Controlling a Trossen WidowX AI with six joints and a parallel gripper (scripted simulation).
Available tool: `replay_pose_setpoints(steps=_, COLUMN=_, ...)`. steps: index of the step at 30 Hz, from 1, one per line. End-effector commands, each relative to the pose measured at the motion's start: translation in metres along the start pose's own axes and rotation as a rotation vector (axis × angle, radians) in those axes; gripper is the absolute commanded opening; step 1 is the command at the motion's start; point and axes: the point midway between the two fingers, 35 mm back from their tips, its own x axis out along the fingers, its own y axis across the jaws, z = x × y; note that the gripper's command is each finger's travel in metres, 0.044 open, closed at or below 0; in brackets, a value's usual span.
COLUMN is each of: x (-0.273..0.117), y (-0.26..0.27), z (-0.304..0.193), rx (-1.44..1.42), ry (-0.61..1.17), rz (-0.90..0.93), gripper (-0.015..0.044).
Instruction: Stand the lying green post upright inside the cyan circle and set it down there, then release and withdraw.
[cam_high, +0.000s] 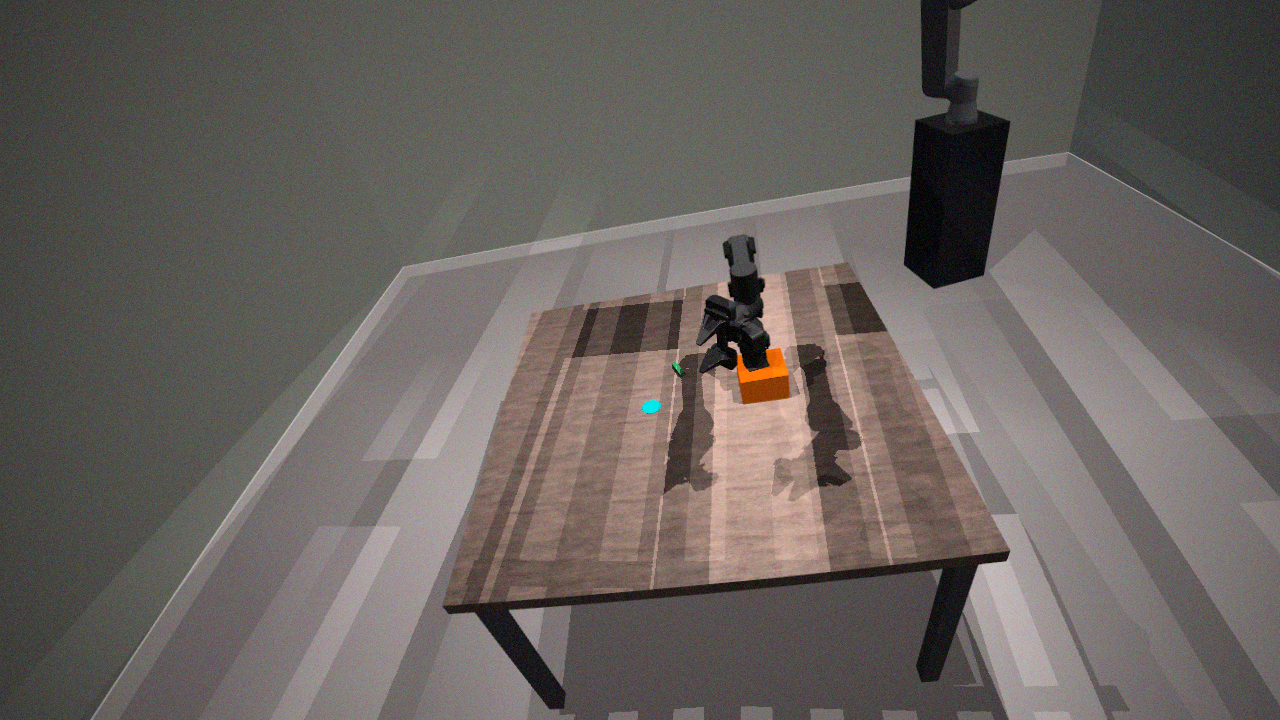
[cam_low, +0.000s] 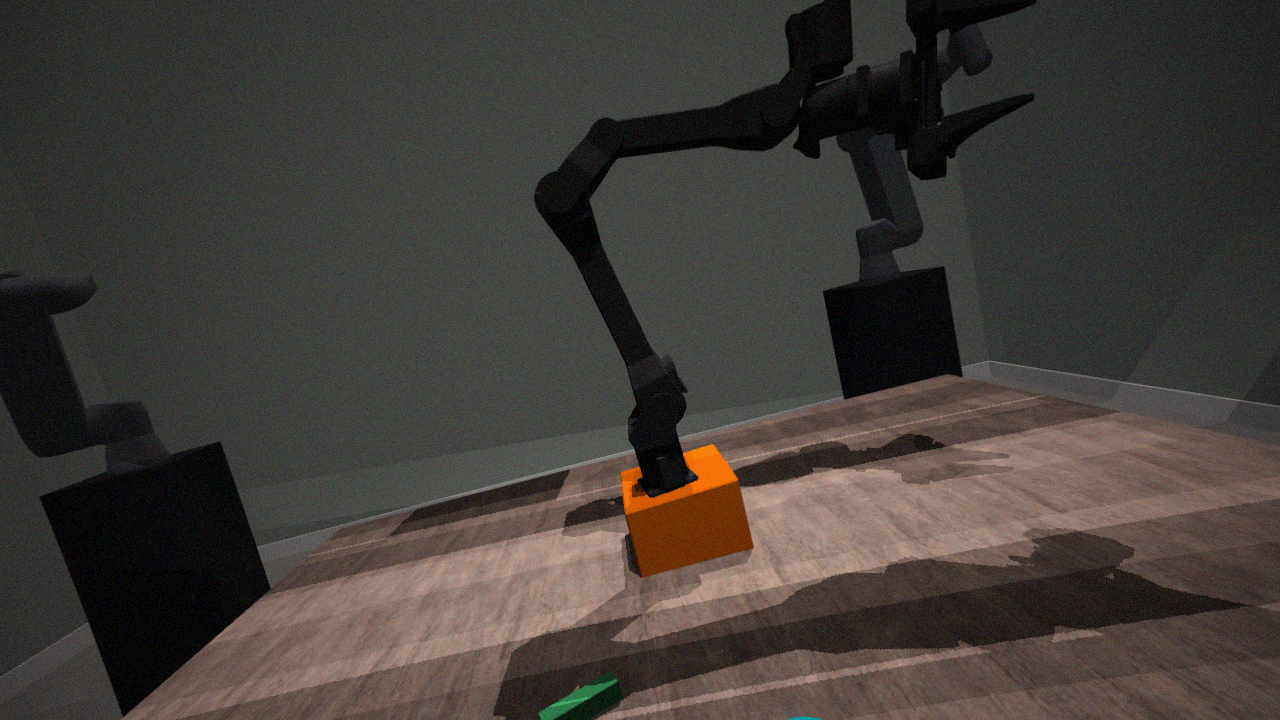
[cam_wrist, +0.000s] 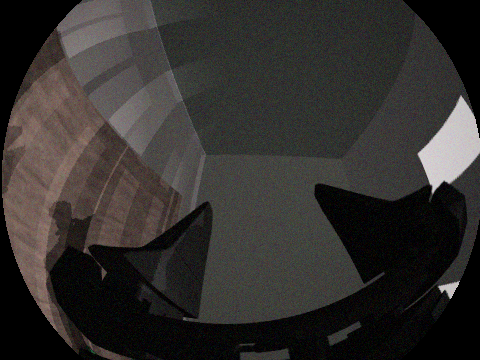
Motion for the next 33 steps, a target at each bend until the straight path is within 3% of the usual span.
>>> replay_pose_setpoints(steps=1, x=0.001, y=0.001, z=-0.002, rx=0.004, ry=0.003, rz=0.003, gripper=0.0374)
replay_pose_setpoints(steps=7, x=0.028, y=0.036, z=-0.056, rx=0.145, ry=0.114, rz=0.112, gripper=0.0233)
replay_pose_setpoints(steps=20, x=0.043, y=0.131, z=-0.197, rx=0.574, ry=0.455, rz=0.328, gripper=0.0233)
replay_pose_setpoints(steps=33, x=-0.005, y=0.224, z=-0.313, rx=1.112, ry=0.894, rz=0.418, gripper=0.0233)
